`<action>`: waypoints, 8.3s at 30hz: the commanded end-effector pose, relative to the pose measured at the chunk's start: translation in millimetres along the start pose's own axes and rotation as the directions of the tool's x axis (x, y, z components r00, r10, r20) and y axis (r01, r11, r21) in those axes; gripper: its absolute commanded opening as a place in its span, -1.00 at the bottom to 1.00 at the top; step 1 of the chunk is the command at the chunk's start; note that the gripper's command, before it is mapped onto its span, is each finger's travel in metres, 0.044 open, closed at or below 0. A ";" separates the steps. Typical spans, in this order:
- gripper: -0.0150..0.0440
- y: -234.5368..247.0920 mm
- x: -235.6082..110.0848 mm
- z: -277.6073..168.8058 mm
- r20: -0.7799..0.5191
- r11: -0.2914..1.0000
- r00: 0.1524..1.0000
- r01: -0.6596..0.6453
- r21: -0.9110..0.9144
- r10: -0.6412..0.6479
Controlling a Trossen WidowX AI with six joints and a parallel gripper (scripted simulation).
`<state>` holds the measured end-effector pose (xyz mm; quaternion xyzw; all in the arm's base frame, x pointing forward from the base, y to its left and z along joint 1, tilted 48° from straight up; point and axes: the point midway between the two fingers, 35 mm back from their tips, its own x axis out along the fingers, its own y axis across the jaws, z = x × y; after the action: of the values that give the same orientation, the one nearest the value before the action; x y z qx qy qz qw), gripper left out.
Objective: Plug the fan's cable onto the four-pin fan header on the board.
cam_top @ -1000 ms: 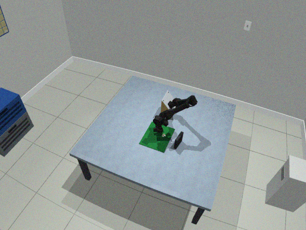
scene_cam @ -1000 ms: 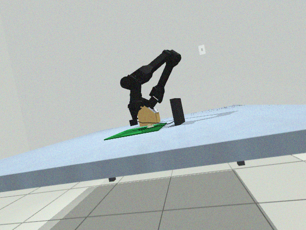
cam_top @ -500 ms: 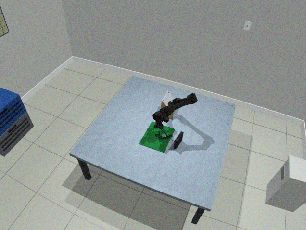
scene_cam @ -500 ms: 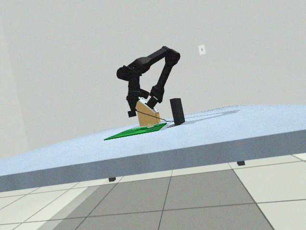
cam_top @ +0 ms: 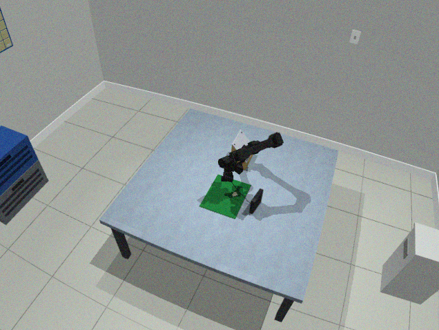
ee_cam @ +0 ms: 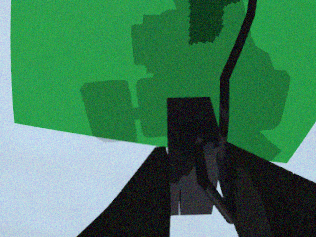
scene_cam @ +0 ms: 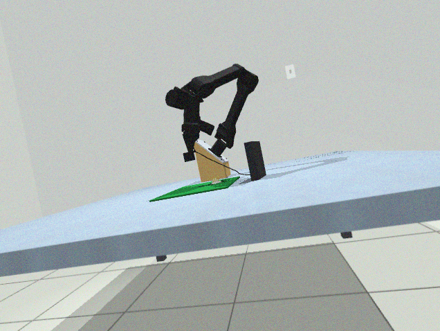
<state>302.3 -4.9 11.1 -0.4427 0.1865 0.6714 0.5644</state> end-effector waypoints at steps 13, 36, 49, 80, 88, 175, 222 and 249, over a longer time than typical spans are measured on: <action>-0.49 -1.6 -1.3 -5.6 0.041 0.859 0.999 -0.028 0.511 0.008; -0.49 -2.3 -0.4 -10.5 0.110 0.241 0.994 -0.112 0.964 0.020; -0.49 -2.7 0.0 -13.4 0.149 -0.202 0.989 -0.141 0.969 0.024; -0.49 -3.5 0.8 -19.1 0.220 -0.866 0.975 -0.089 0.492 0.025; -0.49 0.9 11.0 -19.5 0.160 -0.859 0.985 -0.029 0.512 0.062; -0.49 12.1 62.8 -23.6 -0.636 -0.842 0.769 0.296 0.451 -0.071; -0.49 12.0 33.7 7.9 -0.788 -0.884 0.454 0.001 0.467 -0.416; -0.49 16.4 25.4 18.7 -0.826 -0.872 0.284 -0.096 0.480 -0.487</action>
<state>280.8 21.5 -4.6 0.3845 0.2043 -0.2664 0.8599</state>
